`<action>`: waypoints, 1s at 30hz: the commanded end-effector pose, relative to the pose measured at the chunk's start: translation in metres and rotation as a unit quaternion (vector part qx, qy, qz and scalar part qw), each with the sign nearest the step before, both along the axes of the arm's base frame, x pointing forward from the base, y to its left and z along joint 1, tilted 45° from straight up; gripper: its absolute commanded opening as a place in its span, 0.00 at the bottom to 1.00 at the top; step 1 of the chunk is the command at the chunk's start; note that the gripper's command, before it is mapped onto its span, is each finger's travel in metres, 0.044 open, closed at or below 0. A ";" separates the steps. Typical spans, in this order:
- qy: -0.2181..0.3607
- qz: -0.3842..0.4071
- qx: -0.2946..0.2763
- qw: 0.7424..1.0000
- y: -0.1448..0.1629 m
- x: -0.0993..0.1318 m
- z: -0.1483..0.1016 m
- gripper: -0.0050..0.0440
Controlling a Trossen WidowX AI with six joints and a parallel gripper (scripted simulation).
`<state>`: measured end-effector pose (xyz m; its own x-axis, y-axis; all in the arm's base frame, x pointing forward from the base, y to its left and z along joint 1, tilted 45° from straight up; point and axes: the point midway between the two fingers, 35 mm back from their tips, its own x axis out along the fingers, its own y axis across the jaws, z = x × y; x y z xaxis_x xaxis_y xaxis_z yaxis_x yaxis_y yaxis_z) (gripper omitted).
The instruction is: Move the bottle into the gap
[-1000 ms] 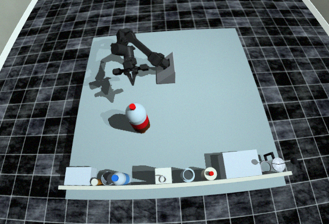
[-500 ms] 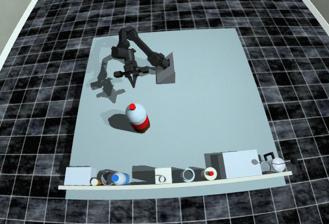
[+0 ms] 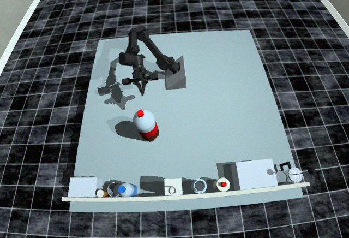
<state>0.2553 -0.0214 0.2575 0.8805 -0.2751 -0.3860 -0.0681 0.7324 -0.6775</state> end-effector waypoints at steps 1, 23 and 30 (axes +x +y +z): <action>-0.005 0.003 -0.001 1.000 -0.005 0.000 -0.002 0.00; -0.015 0.005 -0.007 1.000 -0.028 -0.005 -0.024 0.00; -0.019 0.006 -0.010 1.000 -0.034 -0.007 -0.030 0.00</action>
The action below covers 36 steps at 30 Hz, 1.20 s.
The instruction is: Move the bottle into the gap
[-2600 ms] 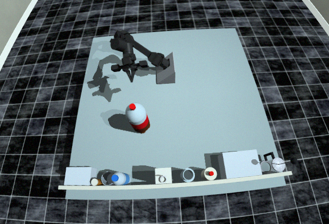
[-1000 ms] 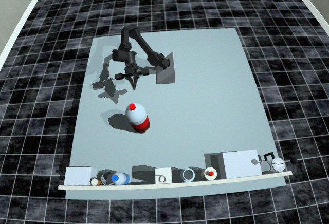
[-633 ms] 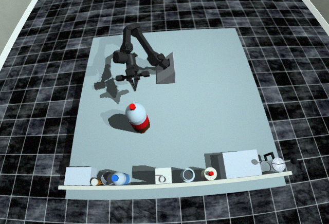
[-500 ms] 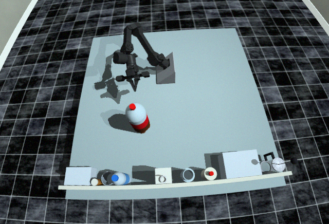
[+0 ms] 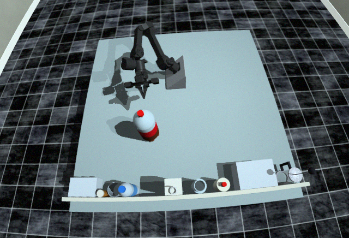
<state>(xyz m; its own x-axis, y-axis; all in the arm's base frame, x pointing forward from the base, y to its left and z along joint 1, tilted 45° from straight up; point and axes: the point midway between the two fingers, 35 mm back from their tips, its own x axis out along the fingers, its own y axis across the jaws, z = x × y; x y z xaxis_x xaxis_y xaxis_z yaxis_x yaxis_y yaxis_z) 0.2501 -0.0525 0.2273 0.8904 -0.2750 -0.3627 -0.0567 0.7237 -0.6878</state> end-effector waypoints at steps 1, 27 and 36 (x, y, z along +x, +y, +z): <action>-0.008 0.003 -0.004 1.000 -0.004 -0.002 -0.001 0.00; -0.009 0.005 -0.011 1.000 -0.028 -0.001 -0.027 0.00; -0.009 0.005 -0.011 1.000 -0.037 0.000 -0.035 0.00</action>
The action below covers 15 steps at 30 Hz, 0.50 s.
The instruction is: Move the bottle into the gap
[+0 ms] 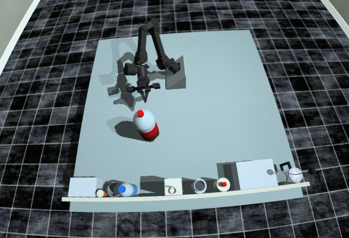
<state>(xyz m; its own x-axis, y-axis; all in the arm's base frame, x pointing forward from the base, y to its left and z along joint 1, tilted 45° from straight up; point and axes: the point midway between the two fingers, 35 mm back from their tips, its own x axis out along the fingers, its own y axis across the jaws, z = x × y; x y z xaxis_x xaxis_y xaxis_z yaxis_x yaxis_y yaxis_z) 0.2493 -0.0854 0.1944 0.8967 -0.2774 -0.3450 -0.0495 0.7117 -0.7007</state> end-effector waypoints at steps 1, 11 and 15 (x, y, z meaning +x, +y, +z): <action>-0.001 0.003 -0.002 1.000 -0.005 0.001 -0.003 0.00; -0.002 0.003 -0.003 1.000 -0.015 0.001 -0.014 0.00; -0.002 0.003 -0.003 1.000 -0.019 0.001 -0.017 0.00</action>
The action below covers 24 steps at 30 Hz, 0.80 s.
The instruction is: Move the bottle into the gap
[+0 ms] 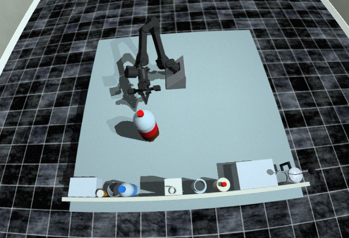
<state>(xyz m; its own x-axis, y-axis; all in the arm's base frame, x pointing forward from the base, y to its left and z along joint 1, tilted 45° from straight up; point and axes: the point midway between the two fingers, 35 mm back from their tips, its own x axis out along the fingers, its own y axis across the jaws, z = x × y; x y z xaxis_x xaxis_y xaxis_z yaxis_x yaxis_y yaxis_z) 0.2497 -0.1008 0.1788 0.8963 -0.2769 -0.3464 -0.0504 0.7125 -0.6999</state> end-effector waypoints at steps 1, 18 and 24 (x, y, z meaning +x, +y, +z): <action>-0.003 0.003 -0.003 1.000 -0.005 0.000 -0.003 0.00; -0.006 0.002 -0.004 1.000 -0.022 -0.005 -0.020 0.00; -0.008 0.002 -0.006 1.000 -0.026 -0.002 -0.020 0.00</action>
